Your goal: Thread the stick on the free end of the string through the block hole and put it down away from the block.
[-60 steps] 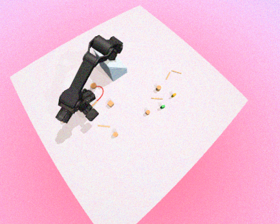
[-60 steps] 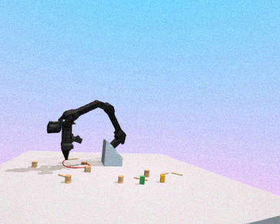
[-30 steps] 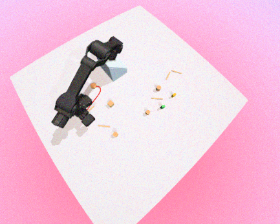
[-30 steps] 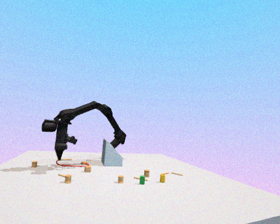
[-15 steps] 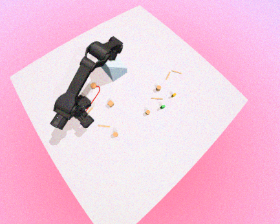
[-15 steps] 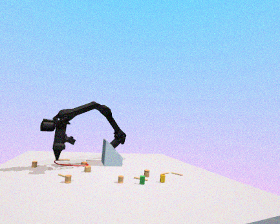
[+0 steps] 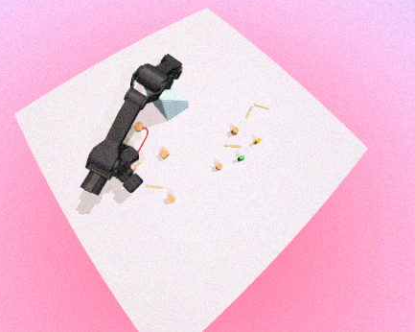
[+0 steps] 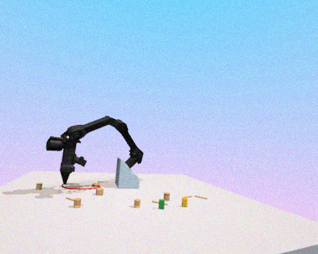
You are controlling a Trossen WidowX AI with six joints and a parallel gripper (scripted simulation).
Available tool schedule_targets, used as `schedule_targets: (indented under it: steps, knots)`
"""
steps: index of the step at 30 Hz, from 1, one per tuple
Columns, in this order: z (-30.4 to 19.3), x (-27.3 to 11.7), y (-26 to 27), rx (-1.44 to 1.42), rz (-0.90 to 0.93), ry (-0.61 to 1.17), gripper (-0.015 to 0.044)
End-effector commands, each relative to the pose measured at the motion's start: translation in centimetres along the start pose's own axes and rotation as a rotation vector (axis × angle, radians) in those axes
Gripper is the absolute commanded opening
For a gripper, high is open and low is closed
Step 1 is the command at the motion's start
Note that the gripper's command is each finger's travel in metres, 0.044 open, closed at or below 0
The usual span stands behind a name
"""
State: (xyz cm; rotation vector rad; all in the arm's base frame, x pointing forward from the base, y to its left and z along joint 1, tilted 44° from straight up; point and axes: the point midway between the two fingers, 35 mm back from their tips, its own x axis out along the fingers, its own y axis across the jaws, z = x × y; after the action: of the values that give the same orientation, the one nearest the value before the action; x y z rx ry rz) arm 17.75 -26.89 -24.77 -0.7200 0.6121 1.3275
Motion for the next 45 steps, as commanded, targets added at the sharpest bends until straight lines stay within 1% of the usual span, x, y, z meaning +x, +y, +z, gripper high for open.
schedule_targets:
  steps: [1, 34, 45]
  knots:
    - [0.3, 0.5, -0.4, 0.005, -0.002, -0.002, 0.0000]
    - [2.2, 3.4, -3.3, 0.003, -0.004, -0.009, 0.0000]
    - [2.7, 3.5, -3.4, 0.003, -0.005, -0.010, 0.0000]
